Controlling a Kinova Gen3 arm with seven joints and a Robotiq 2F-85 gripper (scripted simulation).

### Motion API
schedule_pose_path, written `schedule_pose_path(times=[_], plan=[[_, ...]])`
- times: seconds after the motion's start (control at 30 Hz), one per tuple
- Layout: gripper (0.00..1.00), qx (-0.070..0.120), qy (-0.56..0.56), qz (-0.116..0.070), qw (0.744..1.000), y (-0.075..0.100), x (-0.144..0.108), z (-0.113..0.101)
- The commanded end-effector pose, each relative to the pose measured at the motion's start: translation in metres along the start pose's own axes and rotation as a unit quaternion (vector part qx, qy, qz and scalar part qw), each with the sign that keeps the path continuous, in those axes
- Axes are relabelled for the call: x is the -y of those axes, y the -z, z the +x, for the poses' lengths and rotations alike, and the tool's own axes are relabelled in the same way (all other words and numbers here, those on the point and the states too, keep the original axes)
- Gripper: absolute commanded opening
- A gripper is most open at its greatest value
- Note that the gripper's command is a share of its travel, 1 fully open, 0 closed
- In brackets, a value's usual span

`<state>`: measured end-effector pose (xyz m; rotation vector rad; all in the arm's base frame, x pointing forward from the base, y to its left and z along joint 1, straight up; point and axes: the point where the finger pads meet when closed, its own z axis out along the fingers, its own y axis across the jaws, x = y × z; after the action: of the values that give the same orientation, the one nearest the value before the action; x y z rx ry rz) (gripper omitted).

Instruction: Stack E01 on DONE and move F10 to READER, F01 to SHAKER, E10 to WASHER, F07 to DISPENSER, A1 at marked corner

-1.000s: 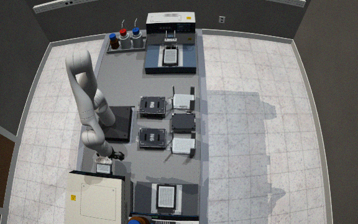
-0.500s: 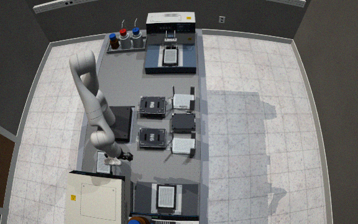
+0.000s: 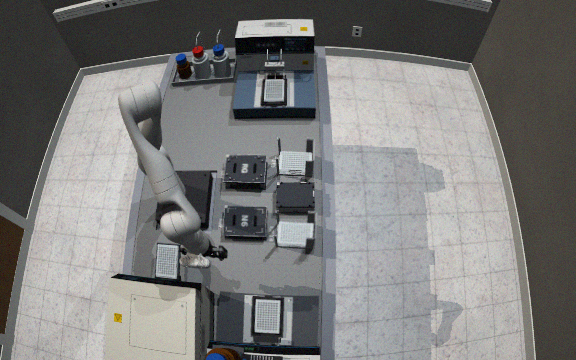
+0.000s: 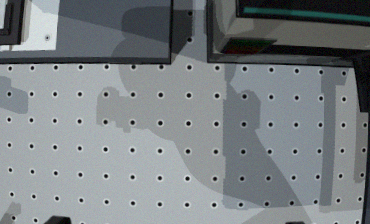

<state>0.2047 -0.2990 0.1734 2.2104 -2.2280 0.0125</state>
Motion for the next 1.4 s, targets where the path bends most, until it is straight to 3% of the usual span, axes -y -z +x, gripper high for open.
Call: schedule_pose_path(times=[0.0, 1.37], plan=[[1.00, 0.003, 0.001, -0.002, 1.000, -0.001, 0.015, -0.003], [1.00, 0.004, -0.001, -0.002, 1.000, -0.002, 0.131, -0.004]])
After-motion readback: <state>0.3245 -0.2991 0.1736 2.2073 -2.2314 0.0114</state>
